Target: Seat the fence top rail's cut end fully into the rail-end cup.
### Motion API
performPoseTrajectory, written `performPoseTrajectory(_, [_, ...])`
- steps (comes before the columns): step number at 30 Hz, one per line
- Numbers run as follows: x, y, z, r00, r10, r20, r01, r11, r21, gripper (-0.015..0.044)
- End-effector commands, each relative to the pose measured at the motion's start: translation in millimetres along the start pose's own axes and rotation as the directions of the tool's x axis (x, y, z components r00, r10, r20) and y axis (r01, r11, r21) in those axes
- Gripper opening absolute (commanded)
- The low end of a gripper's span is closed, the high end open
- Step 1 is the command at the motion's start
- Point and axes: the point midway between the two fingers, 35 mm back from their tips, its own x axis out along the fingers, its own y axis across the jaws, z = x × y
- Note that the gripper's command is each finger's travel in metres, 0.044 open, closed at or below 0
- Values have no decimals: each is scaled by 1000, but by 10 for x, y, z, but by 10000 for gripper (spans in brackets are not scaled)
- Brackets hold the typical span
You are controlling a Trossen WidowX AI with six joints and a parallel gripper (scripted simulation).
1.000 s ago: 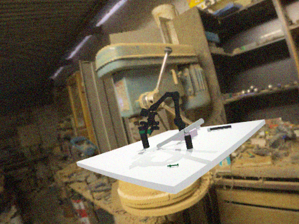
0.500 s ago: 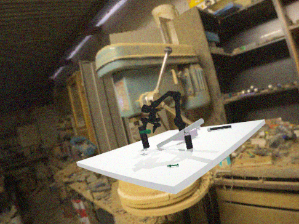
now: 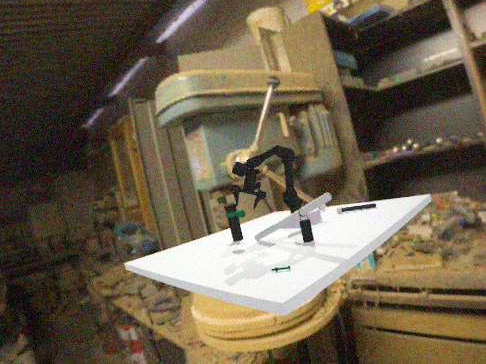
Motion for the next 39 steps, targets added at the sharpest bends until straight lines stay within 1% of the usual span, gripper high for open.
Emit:
performPoseTrajectory(1, [-255,49,375,1000,11,12,-15,910,414,440])
performPoseTrajectory(4, [-397,95,554,1000,16,21,-25,797,603,440])
performPoseTrajectory(7, [-548,152,719,999,19,31,-36,646,762,440])
performPoseTrajectory(8, [-600,173,770,999,20,34,-39,589,808,440])
performPoseTrajectory(10, [-665,201,831,999,21,38,-43,514,857,440])
performPoseTrajectory(27, [-676,206,841,999,21,39,-44,500,865,440])
performPoseTrajectory(29, [-648,213,853,999,33,34,-45,461,886,440])
performPoseTrajectory(31, [-585,231,879,998,61,21,-42,370,928,440])
performPoseTrajectory(32, [-540,244,897,997,80,12,-36,303,952,440])
performPoseTrajectory(36, [-306,330,985,983,179,-35,43,-40,998,440])
performPoseTrajectory(39, [-136,403,1042,966,249,-74,148,-292,945,440])
